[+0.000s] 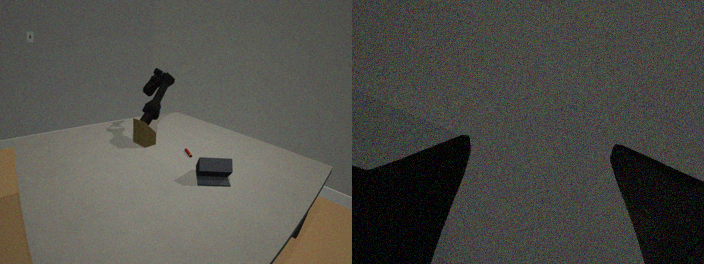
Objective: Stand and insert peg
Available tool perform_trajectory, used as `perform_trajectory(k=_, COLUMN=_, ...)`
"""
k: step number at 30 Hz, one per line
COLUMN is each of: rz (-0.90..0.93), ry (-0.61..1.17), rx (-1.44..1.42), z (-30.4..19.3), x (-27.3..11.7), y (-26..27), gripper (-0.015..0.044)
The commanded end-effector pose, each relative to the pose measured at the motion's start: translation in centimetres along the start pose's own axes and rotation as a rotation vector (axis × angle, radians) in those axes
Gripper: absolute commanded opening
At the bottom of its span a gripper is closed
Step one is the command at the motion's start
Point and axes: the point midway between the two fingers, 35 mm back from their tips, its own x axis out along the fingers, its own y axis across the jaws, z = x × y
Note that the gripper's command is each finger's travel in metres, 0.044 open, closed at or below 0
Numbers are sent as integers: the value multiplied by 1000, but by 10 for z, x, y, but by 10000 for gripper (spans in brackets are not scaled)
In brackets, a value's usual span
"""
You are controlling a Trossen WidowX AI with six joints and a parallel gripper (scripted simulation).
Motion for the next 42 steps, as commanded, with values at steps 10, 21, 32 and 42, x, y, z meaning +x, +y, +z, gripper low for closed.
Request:
perform_trajectory(k=10, rz=-14, ry=-63, rx=-146, z=65, x=6, y=0, gripper=440)
perform_trajectory(k=21, rz=-163, ry=-94, rx=-408, z=150, x=1, y=-19, gripper=440)
perform_trajectory(k=32, rz=-329, ry=-129, rx=-651, z=238, x=-16, y=-24, gripper=440)
perform_trajectory(k=42, rz=-498, ry=-166, rx=-855, z=319, x=-44, y=-14, gripper=440)
